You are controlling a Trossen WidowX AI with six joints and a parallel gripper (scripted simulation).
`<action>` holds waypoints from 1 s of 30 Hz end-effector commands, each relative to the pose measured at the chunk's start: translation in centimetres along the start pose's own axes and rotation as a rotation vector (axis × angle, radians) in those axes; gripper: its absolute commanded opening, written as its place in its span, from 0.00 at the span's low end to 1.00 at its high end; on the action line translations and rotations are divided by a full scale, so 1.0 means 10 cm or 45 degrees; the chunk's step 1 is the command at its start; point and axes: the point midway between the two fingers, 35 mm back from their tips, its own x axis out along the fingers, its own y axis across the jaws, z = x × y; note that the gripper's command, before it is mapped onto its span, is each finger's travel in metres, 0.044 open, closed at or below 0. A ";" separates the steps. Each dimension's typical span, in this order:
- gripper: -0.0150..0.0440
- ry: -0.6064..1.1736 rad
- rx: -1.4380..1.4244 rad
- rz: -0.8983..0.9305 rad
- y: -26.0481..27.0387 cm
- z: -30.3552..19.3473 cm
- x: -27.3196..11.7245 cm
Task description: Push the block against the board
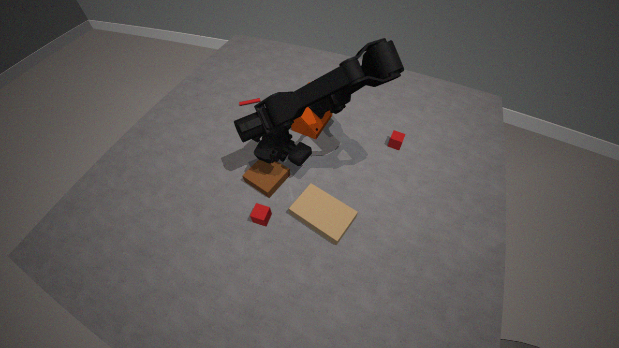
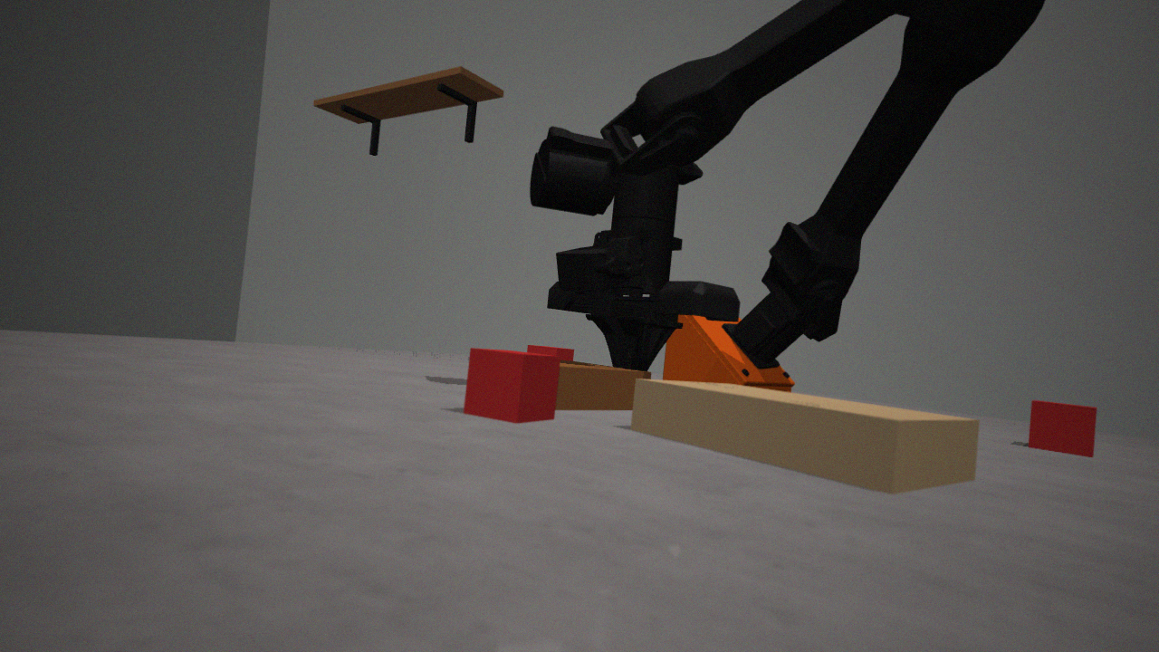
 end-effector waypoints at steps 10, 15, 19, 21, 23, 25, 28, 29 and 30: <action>0.25 -0.007 -0.003 0.001 0.01 0.22 0.00; 0.25 -0.007 -0.003 0.001 0.01 0.23 0.00; 0.25 -0.007 -0.002 0.001 0.00 0.18 0.00; 0.25 -0.007 -0.002 0.000 0.00 0.15 0.00; 0.25 -0.006 -0.002 0.000 0.00 0.12 0.00; 0.25 -0.006 -0.002 0.000 0.00 0.08 0.00; 0.25 -0.006 -0.001 0.000 -0.01 0.03 0.00; 0.25 -0.006 -0.001 0.000 -0.01 0.02 0.00; 0.25 -0.006 -0.001 0.000 -0.01 0.00 0.00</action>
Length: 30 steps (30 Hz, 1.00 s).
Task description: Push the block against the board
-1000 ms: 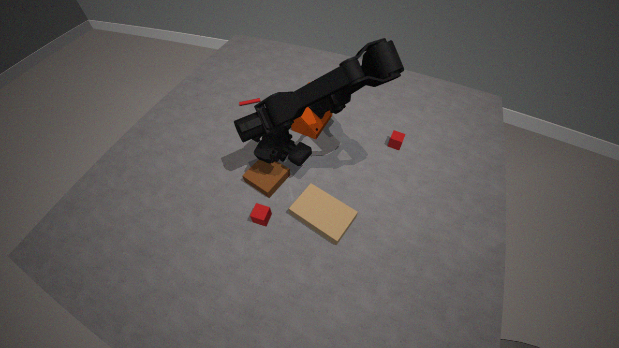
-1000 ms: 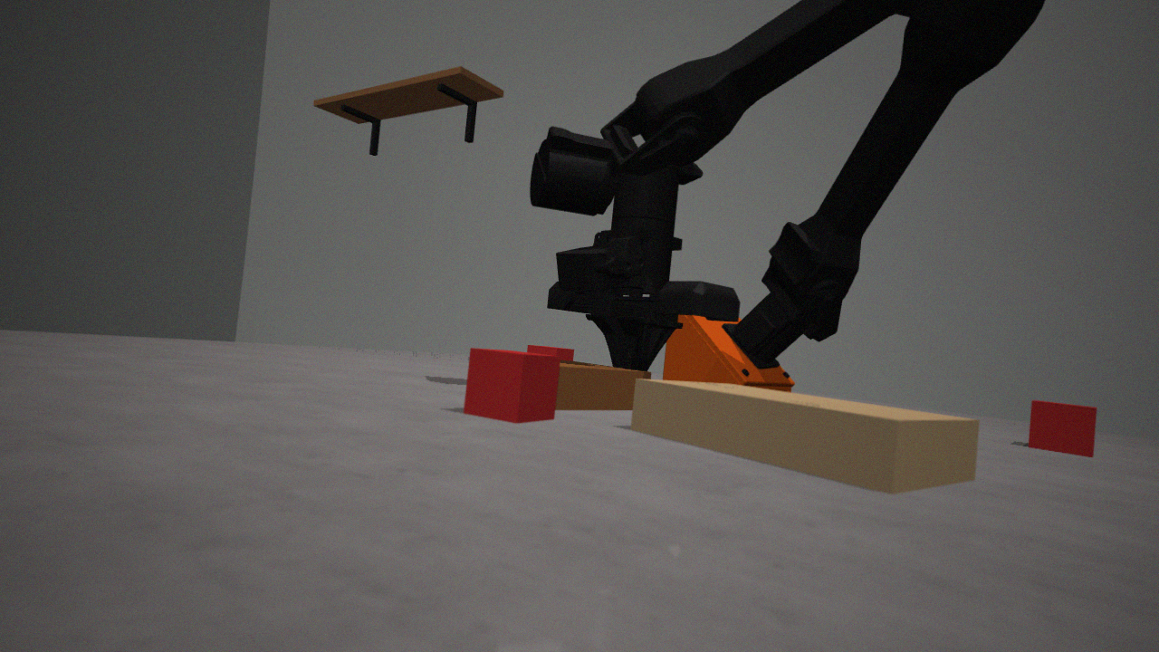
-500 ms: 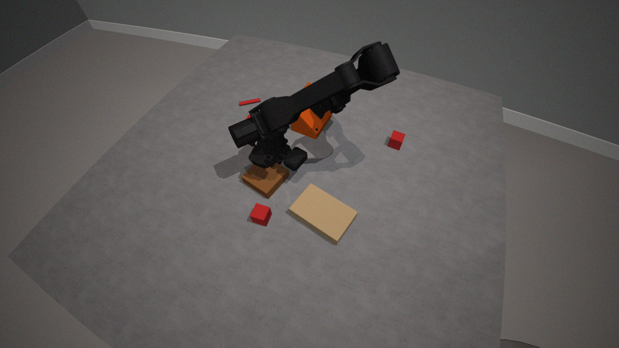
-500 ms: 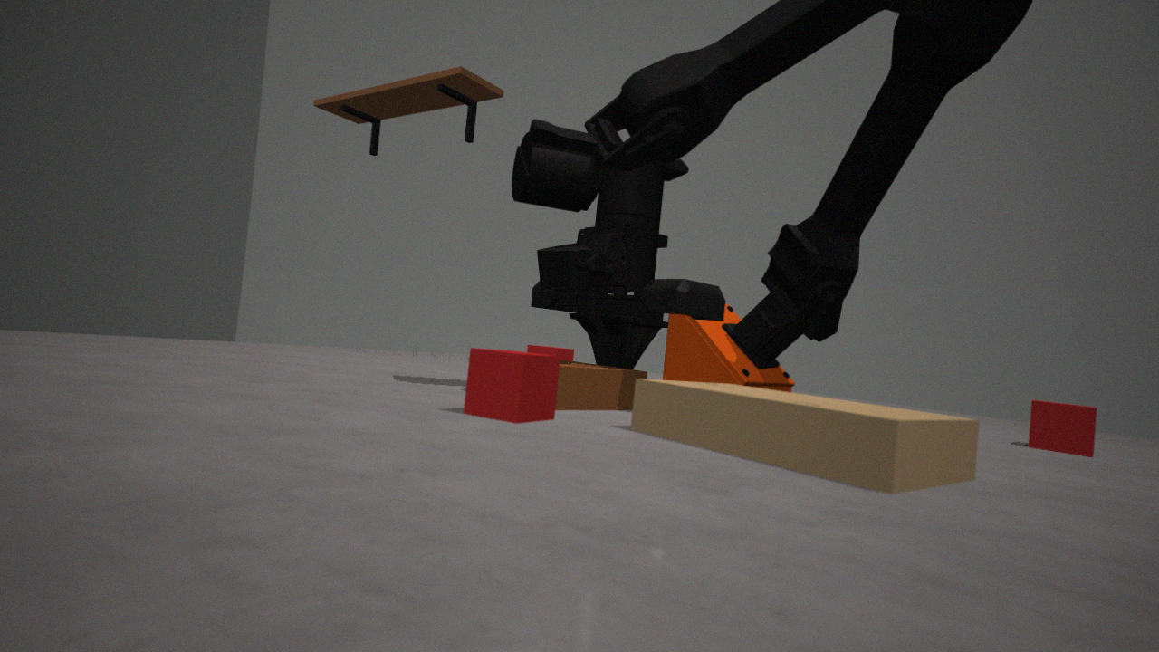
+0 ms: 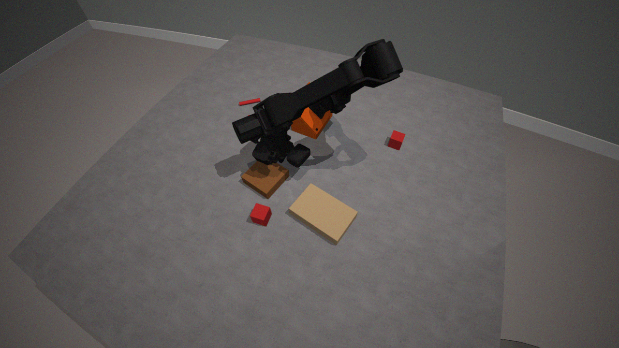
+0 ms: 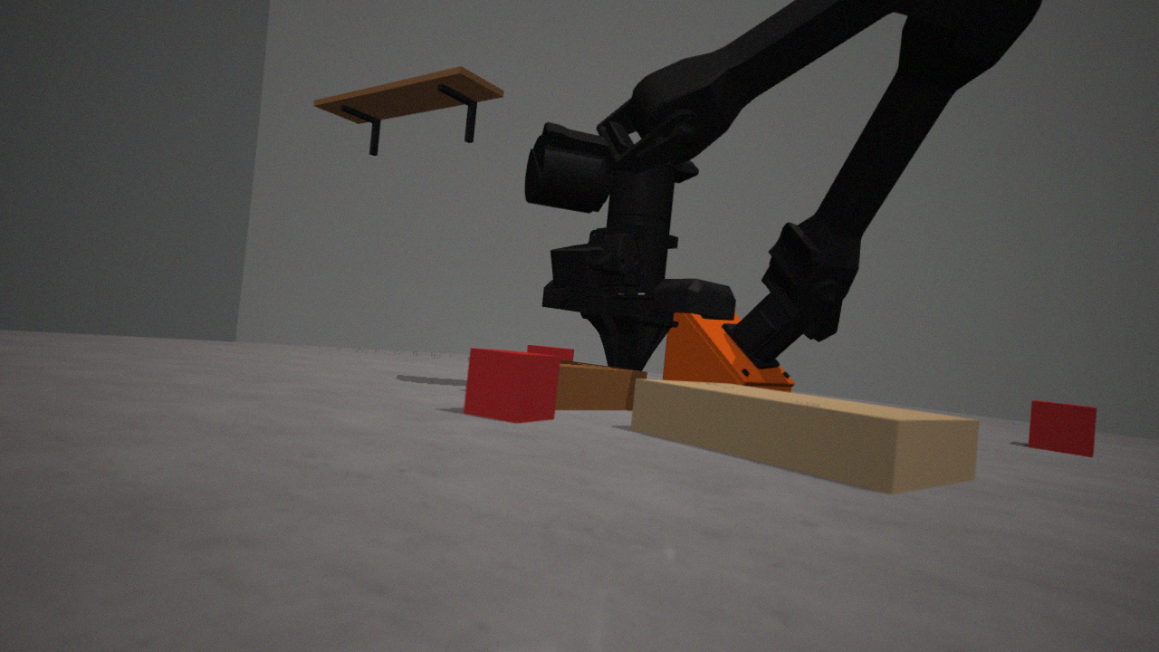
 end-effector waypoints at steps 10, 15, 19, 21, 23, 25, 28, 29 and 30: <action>0.25 0.004 0.001 -0.002 -0.01 -0.23 0.01; 0.25 0.005 0.002 -0.002 -0.01 -0.31 0.01; 0.25 0.005 0.002 -0.002 -0.01 -0.35 0.02; 0.25 0.002 0.003 -0.002 -0.01 -0.29 -0.08; 0.25 0.004 0.003 -0.005 -0.01 -0.29 -0.33; 0.25 0.006 0.002 -0.004 -0.01 -0.30 -0.52; 0.25 0.006 0.002 -0.004 -0.01 -0.31 -0.54; 0.25 0.006 0.002 -0.004 -0.01 -0.31 -0.54; 0.25 0.006 0.002 -0.004 -0.01 -0.31 -0.54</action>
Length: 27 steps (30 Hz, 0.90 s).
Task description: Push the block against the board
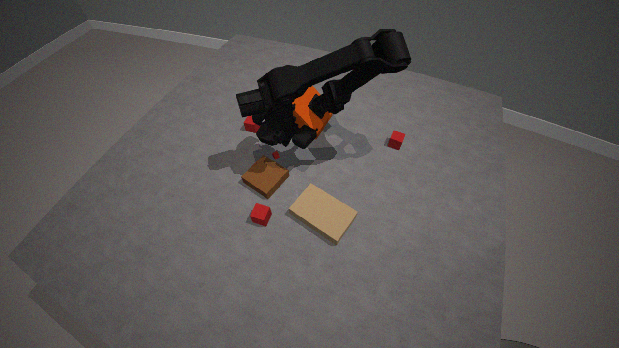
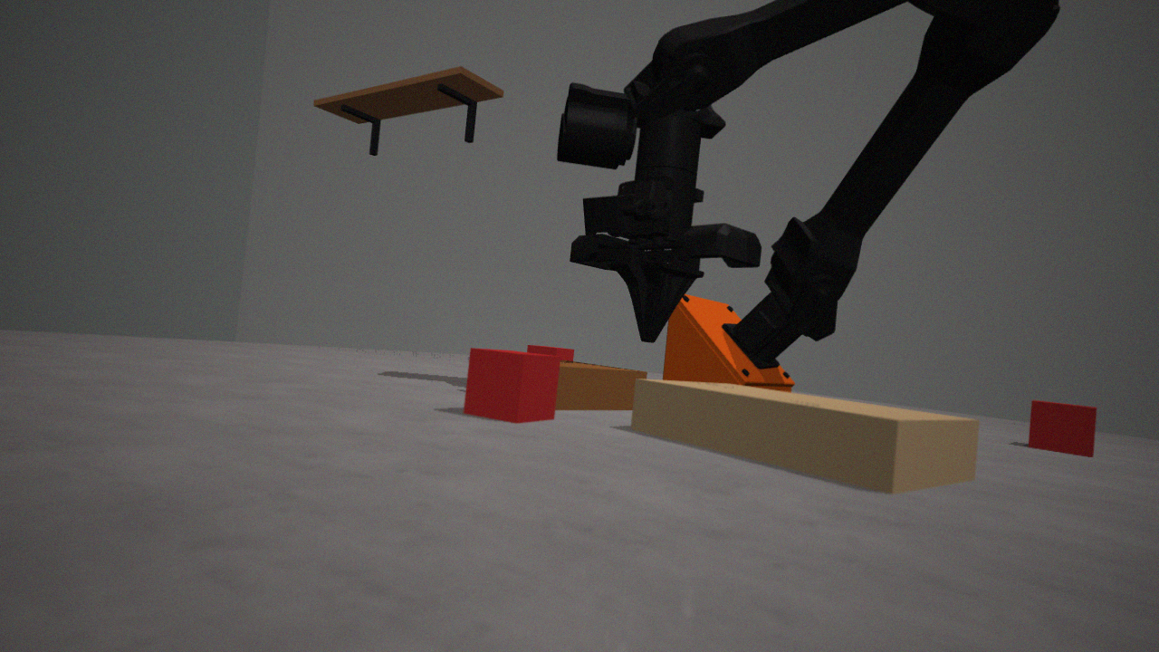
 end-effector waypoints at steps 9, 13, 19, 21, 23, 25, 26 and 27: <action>0.25 0.010 0.320 -0.002 -0.10 0.17 -0.08; 0.25 0.008 0.493 -0.004 -0.16 0.27 -0.10; 0.25 0.005 0.751 -0.007 -0.25 0.41 -0.11; 0.25 0.005 0.837 -0.008 -0.29 0.46 -0.11; 0.25 0.004 0.924 -0.009 -0.32 0.50 -0.11; 0.25 0.004 1.011 -0.010 -0.35 0.55 -0.11; 0.25 0.003 1.054 -0.010 -0.37 0.57 -0.11; 0.25 0.003 1.098 -0.010 -0.39 0.60 -0.11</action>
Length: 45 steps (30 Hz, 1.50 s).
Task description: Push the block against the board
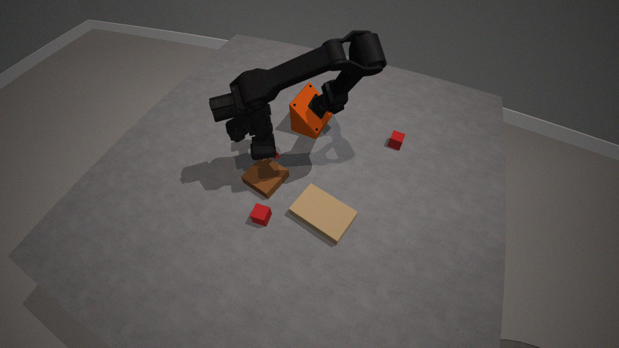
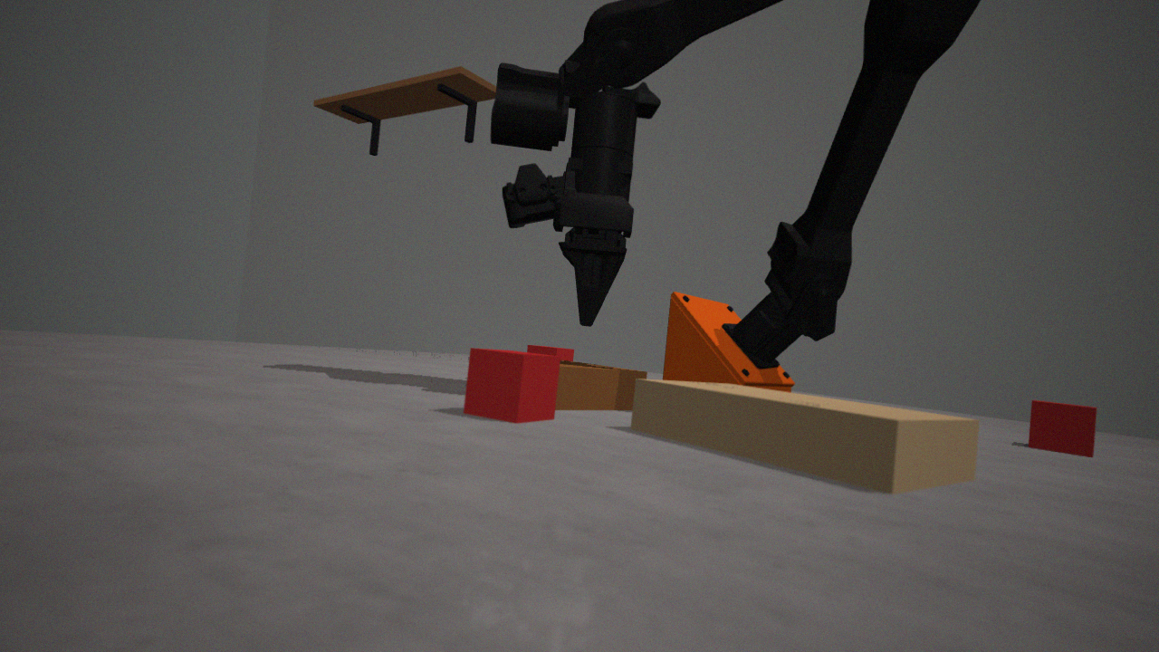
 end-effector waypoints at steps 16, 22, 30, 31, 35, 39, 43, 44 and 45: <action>0.25 -0.014 0.820 0.003 0.05 0.56 0.02; 0.25 -0.015 1.016 0.006 0.05 0.68 0.03; 0.25 -0.013 1.016 0.007 0.05 0.69 0.47; 0.25 -0.012 1.015 0.007 0.05 0.68 0.56; 0.25 -0.011 1.015 0.007 0.05 0.68 0.59; 0.25 -0.012 1.016 0.007 0.07 0.67 0.58; 0.25 -0.013 1.016 0.007 0.12 0.63 0.58; 0.25 -0.013 1.016 0.007 0.13 0.62 0.58; 0.25 -0.013 1.016 0.007 0.15 0.61 0.58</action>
